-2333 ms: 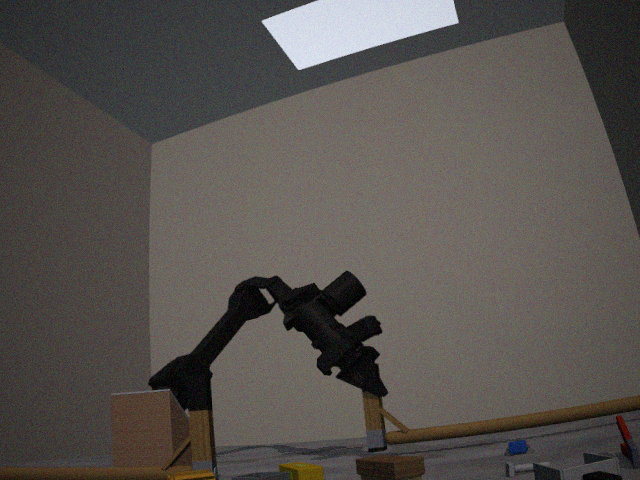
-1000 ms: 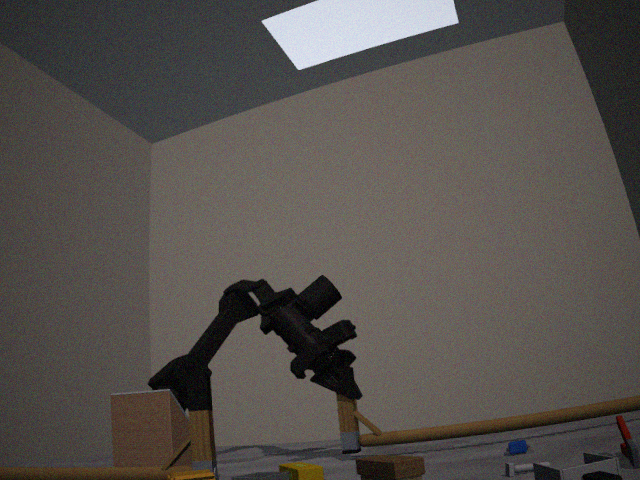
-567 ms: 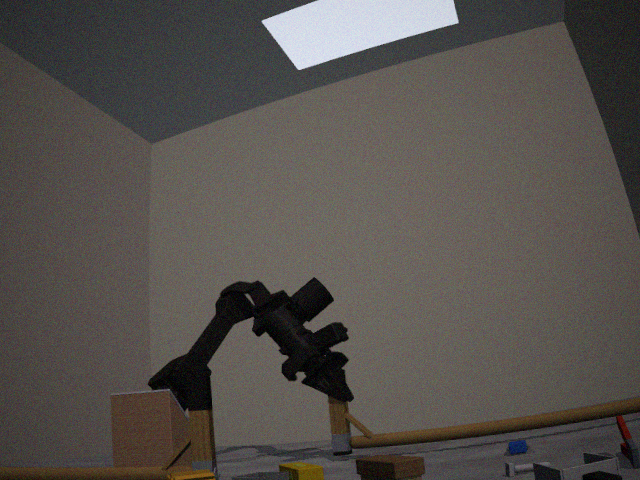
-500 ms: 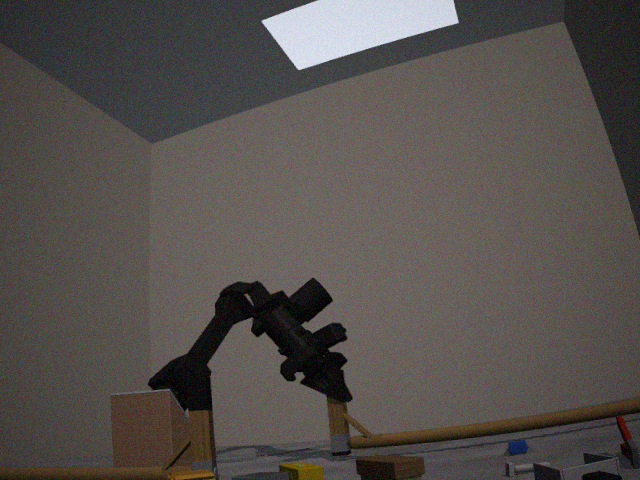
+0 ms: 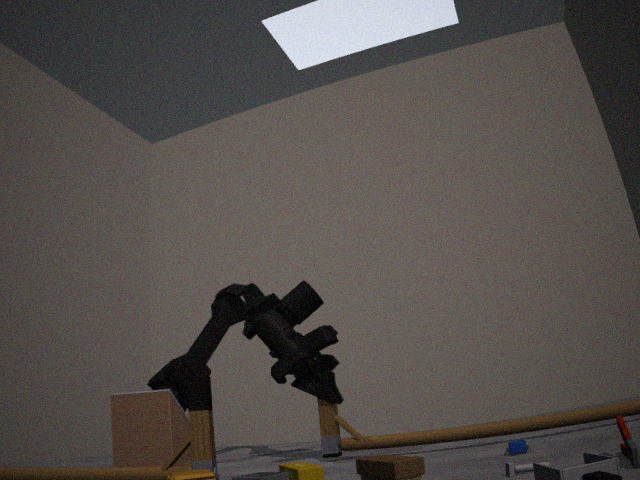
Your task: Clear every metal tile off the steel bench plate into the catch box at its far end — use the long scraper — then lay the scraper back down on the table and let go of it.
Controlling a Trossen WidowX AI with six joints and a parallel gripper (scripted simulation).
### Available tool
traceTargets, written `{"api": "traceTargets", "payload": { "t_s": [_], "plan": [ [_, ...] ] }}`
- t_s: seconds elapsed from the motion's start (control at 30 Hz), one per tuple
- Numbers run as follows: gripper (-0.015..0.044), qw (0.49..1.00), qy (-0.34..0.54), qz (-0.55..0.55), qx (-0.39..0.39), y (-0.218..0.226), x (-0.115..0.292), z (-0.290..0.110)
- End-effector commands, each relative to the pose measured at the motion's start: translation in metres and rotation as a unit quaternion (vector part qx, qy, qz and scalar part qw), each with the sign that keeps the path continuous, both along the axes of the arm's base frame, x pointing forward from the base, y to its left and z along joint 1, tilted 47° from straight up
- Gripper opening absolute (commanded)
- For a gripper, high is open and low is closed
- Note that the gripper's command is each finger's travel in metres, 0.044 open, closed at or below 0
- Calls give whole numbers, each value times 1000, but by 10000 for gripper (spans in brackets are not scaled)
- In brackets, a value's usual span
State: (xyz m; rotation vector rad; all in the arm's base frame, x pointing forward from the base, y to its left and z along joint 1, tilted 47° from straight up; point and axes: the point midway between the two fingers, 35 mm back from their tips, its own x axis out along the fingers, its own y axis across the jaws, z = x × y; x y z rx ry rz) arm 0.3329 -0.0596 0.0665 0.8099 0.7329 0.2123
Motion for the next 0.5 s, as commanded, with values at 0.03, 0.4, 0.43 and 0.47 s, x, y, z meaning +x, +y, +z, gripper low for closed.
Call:
{"api": "traceTargets", "payload": {
  "t_s": [0.03,0.4,0.43,0.47],
  "plan": [
    [0,1000,-7,-2,-3,0,-6,2],
    [0,1000,-7,-2,-3,4,-18,-1],
    [0,1000,-7,-2,-3,5,-19,-1],
    [0,1000,-7,-2,-3,5,-20,-1]
  ]
}}
